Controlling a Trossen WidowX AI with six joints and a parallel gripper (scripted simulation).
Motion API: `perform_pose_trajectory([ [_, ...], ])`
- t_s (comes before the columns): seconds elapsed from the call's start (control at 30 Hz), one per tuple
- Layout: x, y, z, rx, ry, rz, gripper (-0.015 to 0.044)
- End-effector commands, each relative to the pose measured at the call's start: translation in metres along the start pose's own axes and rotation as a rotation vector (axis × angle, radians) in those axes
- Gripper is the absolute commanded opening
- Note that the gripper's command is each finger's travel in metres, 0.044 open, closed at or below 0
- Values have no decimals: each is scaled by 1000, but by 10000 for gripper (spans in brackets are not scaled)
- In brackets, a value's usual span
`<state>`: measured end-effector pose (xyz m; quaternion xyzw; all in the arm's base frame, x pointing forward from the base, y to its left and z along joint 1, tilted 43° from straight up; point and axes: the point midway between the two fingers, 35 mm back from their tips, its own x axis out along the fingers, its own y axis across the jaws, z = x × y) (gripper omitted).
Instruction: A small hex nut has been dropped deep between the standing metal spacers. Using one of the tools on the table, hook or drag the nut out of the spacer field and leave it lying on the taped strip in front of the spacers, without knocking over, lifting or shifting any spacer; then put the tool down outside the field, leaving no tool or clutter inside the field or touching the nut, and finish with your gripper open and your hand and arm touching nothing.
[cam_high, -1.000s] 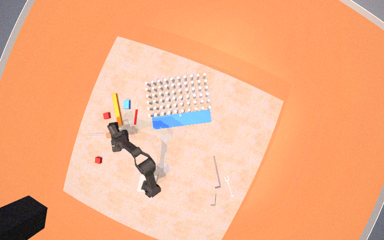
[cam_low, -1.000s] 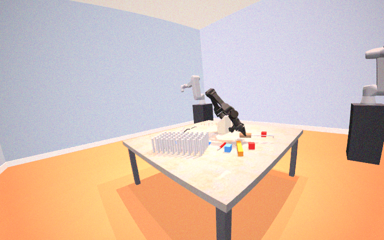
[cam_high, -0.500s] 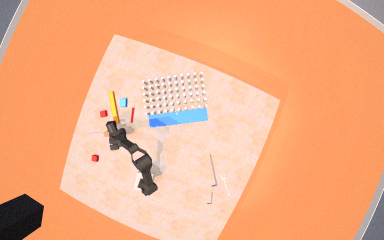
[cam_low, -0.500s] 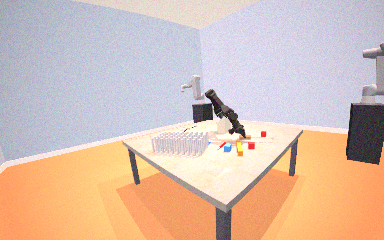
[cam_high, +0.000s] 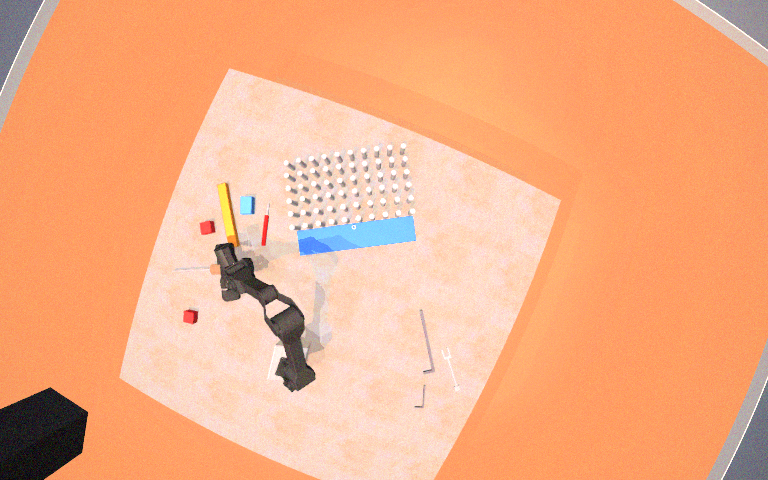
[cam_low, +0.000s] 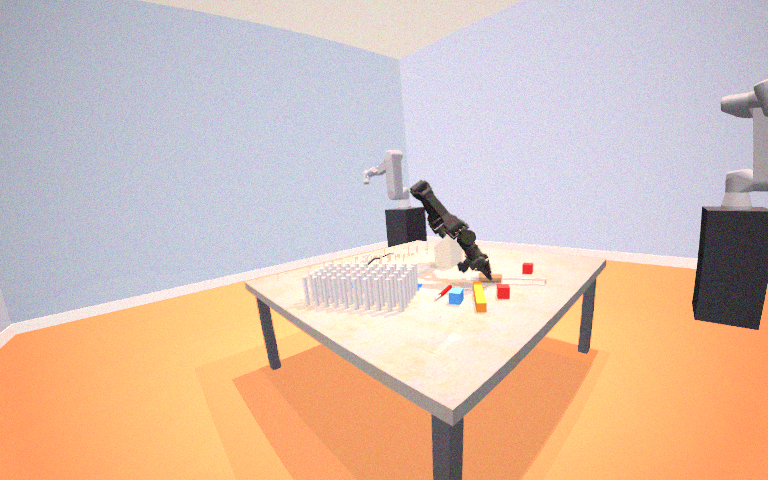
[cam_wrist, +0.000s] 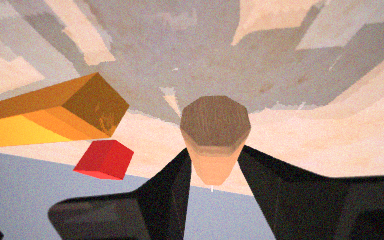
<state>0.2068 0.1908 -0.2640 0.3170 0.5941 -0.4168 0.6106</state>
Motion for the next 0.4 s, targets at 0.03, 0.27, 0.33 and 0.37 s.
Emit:
perform_pose_trajectory([
  [0.03,0,0,0,0,1,1,157],
  [0.27,0,0,0,0,1,1,341],
  [0.33,0,0,0,0,1,1,394],
  [0.37,0,0,0,0,1,1,420],
])
